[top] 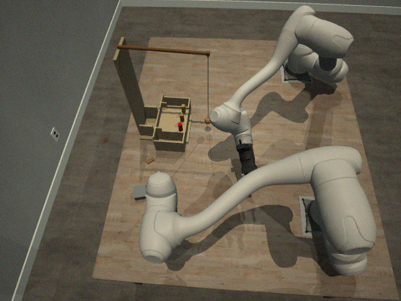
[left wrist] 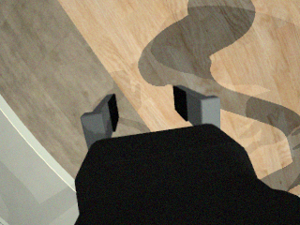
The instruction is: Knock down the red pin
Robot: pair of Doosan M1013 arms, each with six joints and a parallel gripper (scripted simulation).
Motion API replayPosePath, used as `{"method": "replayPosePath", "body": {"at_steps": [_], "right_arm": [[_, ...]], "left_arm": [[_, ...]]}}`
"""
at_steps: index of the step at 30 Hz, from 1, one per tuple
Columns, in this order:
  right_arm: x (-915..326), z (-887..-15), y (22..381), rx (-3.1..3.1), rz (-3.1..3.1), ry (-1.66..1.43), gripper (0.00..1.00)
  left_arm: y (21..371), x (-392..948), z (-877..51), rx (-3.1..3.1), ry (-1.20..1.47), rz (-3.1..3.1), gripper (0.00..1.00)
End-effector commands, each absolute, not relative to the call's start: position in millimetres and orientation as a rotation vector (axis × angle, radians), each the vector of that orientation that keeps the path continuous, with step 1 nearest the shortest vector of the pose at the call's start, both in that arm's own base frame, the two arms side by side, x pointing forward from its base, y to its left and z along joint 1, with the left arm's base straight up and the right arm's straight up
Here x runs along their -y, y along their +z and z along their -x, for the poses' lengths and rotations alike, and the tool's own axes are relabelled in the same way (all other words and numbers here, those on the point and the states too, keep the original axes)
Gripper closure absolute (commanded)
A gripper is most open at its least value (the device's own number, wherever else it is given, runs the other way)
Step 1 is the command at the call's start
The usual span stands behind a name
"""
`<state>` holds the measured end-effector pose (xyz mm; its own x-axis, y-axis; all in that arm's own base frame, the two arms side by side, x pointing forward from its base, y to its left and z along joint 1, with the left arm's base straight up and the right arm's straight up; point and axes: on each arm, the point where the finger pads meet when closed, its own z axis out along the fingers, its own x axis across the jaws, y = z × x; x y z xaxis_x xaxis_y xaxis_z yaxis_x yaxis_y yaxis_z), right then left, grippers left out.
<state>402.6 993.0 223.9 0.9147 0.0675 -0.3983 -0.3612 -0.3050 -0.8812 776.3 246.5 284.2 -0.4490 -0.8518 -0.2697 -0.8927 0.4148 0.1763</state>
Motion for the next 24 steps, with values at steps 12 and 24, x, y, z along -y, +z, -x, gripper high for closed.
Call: {"method": "replayPosePath", "body": {"at_steps": [12, 24], "right_arm": [[-993.1, -402.7, 225.7, -0.217, 1.835, 0.429, 0.0], [-993.1, -402.7, 225.7, -0.217, 1.835, 0.429, 0.0]], "left_arm": [[278.7, -266.0, -759.4, -2.567, 0.458, 1.551, 0.0], [266.1, -301.0, -725.1, -2.654, 0.474, 1.52, 0.0]]}}
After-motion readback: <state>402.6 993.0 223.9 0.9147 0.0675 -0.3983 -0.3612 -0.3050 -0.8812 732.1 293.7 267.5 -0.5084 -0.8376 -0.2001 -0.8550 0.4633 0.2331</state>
